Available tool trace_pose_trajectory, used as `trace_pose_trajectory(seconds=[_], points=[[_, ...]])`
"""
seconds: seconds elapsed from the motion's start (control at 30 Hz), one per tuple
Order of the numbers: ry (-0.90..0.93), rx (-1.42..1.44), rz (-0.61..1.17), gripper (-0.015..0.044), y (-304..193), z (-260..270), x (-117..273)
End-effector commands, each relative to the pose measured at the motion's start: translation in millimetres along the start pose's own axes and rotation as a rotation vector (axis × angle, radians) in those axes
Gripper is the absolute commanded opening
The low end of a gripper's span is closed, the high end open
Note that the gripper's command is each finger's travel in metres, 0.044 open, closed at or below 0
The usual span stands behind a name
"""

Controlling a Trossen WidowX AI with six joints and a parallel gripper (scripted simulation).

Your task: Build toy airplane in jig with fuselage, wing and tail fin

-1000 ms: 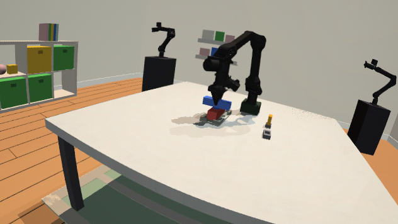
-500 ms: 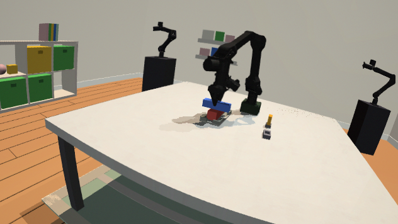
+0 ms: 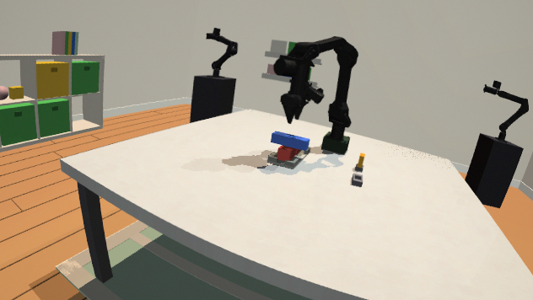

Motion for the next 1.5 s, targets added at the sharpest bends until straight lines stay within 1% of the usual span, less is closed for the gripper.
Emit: trace_pose_trajectory(seconds=[0.0,0.07,0.13,0.63,0.7,1.23,1.3,1.47], points=[[-0.010,0.005,0.003,0.0440,1,2,19],[-0.010,0.005,0.003,0.0440,0,1,19],[-0.010,-0.056,0.003,0.0440,0,1,19],[-0.011,-1.475,-0.005,0.0440,0,1,15],[-0.011,-1.598,-0.005,0.0440,0,1,15],[-0.010,-1.613,-0.006,0.0440,2,0,15],[-0.007,-1.613,-0.006,0.0440,19,-8,14],[0.003,-1.614,-0.009,0.0440,85,-25,14]])
Point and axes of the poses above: the point midway between the two fingers, 35 mm back from their tips, its own x axis back along the fingers, its own z axis across the jaws, y = z × x, the point moved 9 cm from there along x, back along the fingers, and after that the axes turned 9 degrees about x, right-handed, at the moved point
